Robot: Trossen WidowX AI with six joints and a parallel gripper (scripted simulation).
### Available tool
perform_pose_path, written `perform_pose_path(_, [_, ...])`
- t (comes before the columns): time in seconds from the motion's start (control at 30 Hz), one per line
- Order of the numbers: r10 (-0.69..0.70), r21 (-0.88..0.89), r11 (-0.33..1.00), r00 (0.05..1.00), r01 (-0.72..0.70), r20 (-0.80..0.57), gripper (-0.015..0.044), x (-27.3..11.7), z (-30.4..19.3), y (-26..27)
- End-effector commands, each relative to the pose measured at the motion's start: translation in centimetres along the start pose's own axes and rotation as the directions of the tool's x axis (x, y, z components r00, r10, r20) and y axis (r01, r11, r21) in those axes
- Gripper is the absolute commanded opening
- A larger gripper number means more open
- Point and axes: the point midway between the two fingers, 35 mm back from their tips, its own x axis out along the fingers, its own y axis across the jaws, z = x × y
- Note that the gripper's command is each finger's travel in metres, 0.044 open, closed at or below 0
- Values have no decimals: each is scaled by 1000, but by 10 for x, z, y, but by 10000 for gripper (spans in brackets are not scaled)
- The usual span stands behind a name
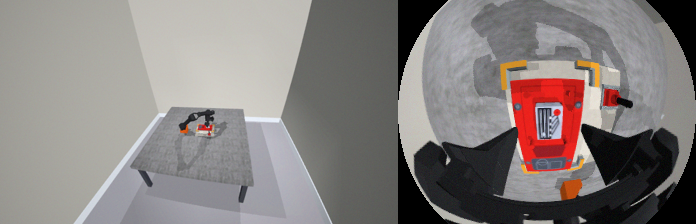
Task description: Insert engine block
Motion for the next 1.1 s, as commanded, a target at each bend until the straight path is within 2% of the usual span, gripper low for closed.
perform_pose_path(0.0, [3,6,1000,1000,-3,-2,309,-1,0,0])
perform_pose_path(0.4, [3,6,1000,1000,-3,-2,0,-1,0,0])
perform_pose_path(0.97, [3,6,1000,1000,-3,-2,0,-1,0,0])
perform_pose_path(1.07, [3,6,1000,1000,-3,-2,79,-1,0,0])
